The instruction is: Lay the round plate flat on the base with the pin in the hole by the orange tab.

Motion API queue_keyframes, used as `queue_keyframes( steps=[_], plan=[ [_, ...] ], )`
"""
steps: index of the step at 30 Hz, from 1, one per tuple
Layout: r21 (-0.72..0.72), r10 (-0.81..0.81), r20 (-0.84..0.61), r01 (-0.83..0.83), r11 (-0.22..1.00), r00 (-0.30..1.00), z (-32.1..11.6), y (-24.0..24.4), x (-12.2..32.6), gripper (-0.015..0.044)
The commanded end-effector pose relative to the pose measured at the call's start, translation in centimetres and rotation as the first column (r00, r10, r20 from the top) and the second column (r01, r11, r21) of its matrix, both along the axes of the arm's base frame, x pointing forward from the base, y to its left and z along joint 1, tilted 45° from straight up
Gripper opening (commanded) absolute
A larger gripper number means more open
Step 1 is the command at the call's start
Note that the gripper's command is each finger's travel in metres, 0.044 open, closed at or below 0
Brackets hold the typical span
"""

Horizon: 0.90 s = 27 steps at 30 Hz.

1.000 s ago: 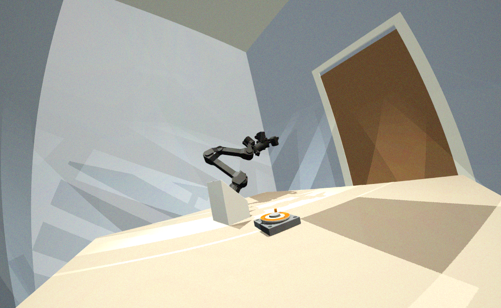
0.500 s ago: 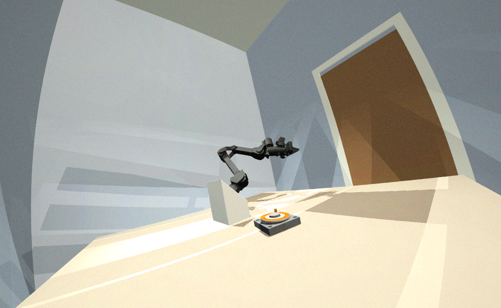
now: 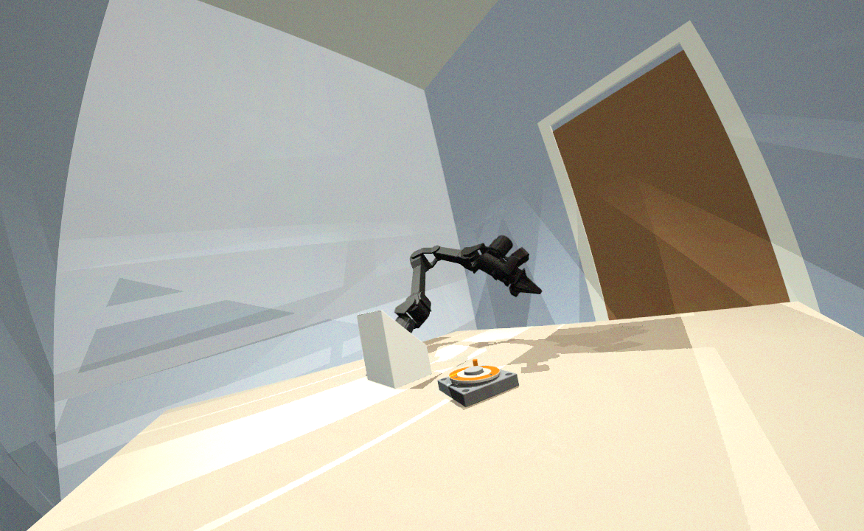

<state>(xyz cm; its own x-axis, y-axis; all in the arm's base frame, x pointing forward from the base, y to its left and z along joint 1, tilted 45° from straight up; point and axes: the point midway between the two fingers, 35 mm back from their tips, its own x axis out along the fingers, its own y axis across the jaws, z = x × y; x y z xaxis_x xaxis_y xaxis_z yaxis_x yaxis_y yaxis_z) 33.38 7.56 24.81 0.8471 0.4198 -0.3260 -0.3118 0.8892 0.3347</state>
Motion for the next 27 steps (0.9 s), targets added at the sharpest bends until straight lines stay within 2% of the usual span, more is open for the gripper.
queue_keyframes(
  steps=[1,6,10,13,18,27],
  plan=[
    [-0.062,0.002,-0.284,-0.020,0.998,0.959,-7.0,-3.2,1.0,0.0000],
    [-0.042,0.026,-0.499,-0.054,0.998,0.866,-12.2,-5.8,0.3,0.0000],
    [0.072,0.100,-0.694,-0.070,0.995,0.713,-16.9,-8.3,-1.9,0.0000],
    [0.126,0.137,-0.739,-0.063,0.990,0.659,-18.0,-9.0,-2.7,0.0000],
    [0.321,0.276,-0.816,0.001,0.947,0.508,-20.4,-10.5,-5.3,0.0000],
    [0.328,0.281,-0.817,0.005,0.945,0.503,-20.6,-10.3,-5.0,0.0000]
  ],
)
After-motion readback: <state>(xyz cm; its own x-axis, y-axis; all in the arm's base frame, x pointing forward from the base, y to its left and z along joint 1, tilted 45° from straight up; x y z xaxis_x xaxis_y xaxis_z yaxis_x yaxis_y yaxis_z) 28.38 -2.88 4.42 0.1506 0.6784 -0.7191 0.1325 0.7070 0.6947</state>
